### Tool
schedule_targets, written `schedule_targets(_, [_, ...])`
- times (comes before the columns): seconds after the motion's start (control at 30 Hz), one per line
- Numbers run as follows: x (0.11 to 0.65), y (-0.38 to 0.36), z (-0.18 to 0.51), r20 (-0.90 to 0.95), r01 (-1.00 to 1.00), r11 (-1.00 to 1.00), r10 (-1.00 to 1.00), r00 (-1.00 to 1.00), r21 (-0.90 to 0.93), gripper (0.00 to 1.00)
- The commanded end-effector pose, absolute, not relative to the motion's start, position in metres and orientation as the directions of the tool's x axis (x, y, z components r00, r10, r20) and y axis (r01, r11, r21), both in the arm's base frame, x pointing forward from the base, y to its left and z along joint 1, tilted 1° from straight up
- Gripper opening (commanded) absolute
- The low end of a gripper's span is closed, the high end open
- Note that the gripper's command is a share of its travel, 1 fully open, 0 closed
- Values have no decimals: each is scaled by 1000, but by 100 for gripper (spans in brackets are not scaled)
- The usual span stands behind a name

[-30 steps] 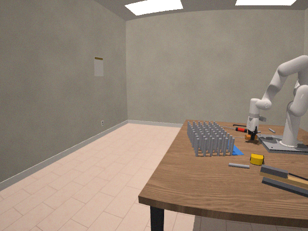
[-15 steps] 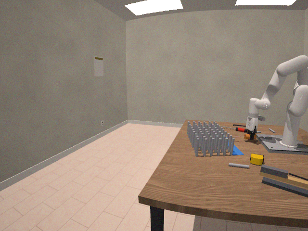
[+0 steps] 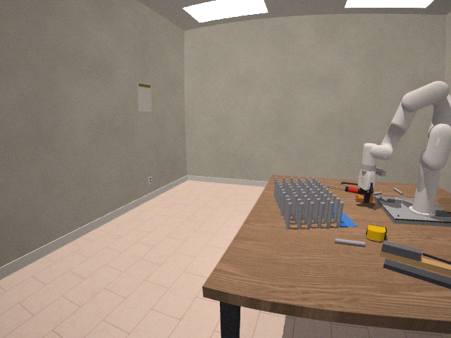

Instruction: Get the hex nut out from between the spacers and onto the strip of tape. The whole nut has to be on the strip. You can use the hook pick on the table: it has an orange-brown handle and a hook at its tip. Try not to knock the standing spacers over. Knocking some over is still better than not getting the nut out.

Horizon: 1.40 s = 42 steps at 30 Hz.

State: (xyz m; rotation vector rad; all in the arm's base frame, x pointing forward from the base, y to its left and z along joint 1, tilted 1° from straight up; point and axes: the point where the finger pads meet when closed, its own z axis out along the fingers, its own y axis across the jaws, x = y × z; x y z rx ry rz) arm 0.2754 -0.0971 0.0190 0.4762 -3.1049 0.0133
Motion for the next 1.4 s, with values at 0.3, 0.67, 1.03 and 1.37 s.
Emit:
schedule_targets(0.3, [283, -116, 20, -1, -300, 954, -300, -954, -10, 0])
schedule_targets(0.67, [284, -121, 20, -1, -300, 954, -300, -954, -10, 0])
schedule_targets(1.03, [285, -122, 20, -1, -300, 954, -300, -954, -10, 0])
schedule_targets(1.37, [285, -122, 13, -1, -300, 954, -300, -954, -10, 0])
